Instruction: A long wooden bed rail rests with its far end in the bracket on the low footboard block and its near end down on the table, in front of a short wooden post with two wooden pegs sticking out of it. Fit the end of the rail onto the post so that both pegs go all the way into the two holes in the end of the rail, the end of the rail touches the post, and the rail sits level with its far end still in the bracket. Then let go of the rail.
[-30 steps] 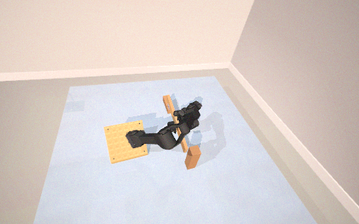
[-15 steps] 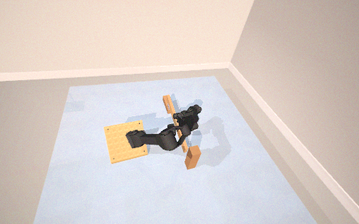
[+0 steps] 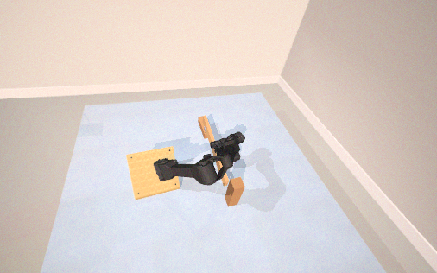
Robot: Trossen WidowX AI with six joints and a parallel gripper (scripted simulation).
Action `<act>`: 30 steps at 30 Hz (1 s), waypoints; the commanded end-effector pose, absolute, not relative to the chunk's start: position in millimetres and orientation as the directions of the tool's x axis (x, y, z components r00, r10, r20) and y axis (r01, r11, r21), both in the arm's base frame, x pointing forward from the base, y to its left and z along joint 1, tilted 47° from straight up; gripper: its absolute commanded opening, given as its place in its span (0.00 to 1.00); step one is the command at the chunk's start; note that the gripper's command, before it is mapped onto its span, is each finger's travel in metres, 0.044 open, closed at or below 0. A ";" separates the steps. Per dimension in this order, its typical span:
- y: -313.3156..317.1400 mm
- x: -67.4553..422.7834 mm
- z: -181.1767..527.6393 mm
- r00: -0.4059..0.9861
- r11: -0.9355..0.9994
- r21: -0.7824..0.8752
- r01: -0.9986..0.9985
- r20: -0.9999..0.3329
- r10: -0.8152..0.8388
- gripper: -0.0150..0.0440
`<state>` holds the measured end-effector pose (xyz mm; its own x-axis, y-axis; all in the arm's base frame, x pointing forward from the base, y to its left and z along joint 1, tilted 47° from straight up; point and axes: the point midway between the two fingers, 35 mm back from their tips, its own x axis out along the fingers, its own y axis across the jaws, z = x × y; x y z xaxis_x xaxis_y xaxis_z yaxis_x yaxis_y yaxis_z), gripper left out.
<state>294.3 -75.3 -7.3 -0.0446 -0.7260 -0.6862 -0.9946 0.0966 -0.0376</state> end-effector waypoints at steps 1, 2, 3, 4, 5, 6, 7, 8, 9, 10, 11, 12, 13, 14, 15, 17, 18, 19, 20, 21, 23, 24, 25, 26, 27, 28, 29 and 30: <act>-79.9 291.1 -10.3 -0.051 0.096 -0.028 -0.995 -0.682 -0.730 0.96; -79.9 291.1 -10.3 -0.051 0.096 -0.028 -0.995 -0.682 -0.730 0.91; -79.9 291.1 -10.3 -0.051 0.096 -0.028 -0.995 -0.682 -0.730 0.87; -79.9 291.1 -10.3 -0.051 0.096 -0.028 -0.995 -0.682 -0.730 0.82; -79.9 291.1 -10.3 -0.051 0.096 -0.028 -0.995 -0.682 -0.730 0.78; -79.9 291.1 -10.3 -0.051 0.096 -0.028 -0.995 -0.682 -0.730 0.73; -79.9 291.1 -10.3 -0.051 0.096 -0.028 -0.995 -0.682 -0.730 0.69; -79.9 291.1 -10.3 -0.051 0.096 -0.028 -0.995 -0.682 -0.730 0.64; -79.9 291.1 -10.3 -0.051 0.096 -0.028 -0.995 -0.682 -0.730 0.60; -79.9 291.1 -10.3 -0.051 0.096 -0.028 -0.995 -0.682 -0.730 0.56; -79.9 291.1 -10.3 -0.051 0.096 -0.028 -0.995 -0.682 -0.730 0.51; -79.9 291.1 -10.3 -0.051 0.096 -0.028 -0.995 -0.682 -0.730 0.47; -79.9 291.1 -10.3 -0.051 0.096 -0.028 -0.995 -0.682 -0.730 0.42; -79.9 291.1 -10.3 -0.051 0.096 -0.028 -0.995 -0.682 -0.730 0.38; -79.9 291.1 -10.3 -0.051 0.096 -0.028 -0.995 -0.682 -0.730 0.33; -79.9 291.1 -10.3 -0.051 0.096 -0.028 -0.995 -0.682 -0.730 0.31; -79.9 291.1 -10.3 -0.051 0.096 -0.028 -0.995 -0.682 -0.730 0.30; -79.9 291.1 -10.3 -0.051 0.096 -0.028 -0.995 -0.682 -0.730 0.29; -79.9 291.1 -10.3 -0.051 0.096 -0.028 -0.995 -0.682 -0.730 0.28; -79.9 291.1 -10.3 -0.051 0.096 -0.028 -0.995 -0.682 -0.730 0.26; -79.9 291.1 -10.3 -0.051 0.096 -0.028 -0.995 -0.682 -0.730 0.25; -79.9 291.1 -10.3 -0.051 0.096 -0.028 -0.995 -0.682 -0.730 0.25; -79.9 291.1 -10.3 -0.051 0.096 -0.028 -0.995 -0.682 -0.730 0.25; -79.9 291.1 -10.3 -0.051 0.096 -0.028 -0.995 -0.682 -0.730 0.25; -79.9 291.1 -10.3 -0.051 0.096 -0.028 -0.995 -0.682 -0.730 0.25; -79.9 291.1 -10.3 -0.051 0.096 -0.028 -0.995 -0.682 -0.730 0.25; -79.9 291.1 -10.3 -0.051 0.096 -0.028 -0.995 -0.682 -0.730 0.25; -79.9 291.1 -10.3 -0.051 0.096 -0.028 -0.995 -0.682 -0.730 0.25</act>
